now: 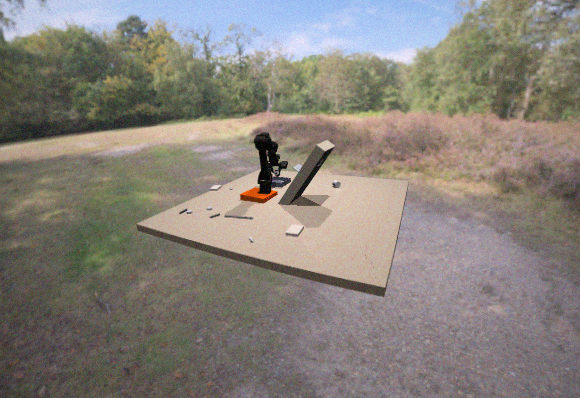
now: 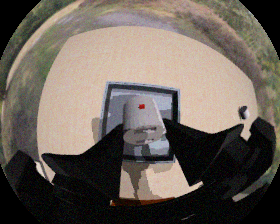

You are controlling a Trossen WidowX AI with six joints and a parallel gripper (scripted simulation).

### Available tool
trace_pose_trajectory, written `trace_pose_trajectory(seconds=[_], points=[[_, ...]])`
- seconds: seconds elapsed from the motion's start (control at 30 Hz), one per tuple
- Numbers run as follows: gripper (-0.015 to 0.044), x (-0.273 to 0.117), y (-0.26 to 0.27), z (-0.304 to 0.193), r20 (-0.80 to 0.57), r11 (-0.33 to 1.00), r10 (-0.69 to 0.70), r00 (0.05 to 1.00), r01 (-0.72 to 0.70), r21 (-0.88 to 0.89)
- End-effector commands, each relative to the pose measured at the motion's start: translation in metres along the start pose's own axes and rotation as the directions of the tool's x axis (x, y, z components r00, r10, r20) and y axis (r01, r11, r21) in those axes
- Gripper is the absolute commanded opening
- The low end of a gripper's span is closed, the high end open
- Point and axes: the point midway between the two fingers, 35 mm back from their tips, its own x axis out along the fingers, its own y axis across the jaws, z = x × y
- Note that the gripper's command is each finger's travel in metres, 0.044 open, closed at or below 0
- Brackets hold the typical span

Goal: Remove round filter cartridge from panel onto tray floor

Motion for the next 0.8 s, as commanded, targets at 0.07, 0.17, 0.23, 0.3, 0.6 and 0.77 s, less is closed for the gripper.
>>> trace_pose_trajectory(seconds=[0.07,0.17,0.23,0.3,0.6,0.77], points=[[0.0,0.024,0.0,-0.015,0.002,1.0,0.0,1.0,0.0,-0.006],[0.0,0.032,0.0,-0.021,0.002,1.0,0.0,1.0,0.0,-0.006],[0.0,0.032,0.0,-0.022,0.002,1.0,0.0,1.0,0.0,-0.006],[0.0026,0.028,-0.001,-0.021,-0.008,1.0,-0.006,1.0,0.006,-0.001],[0.0262,0.028,-0.001,-0.021,-0.008,1.0,-0.006,1.0,0.006,-0.001],[0.0394,0.028,-0.001,-0.021,-0.008,1.0,-0.006,1.0,0.006,-0.001]])
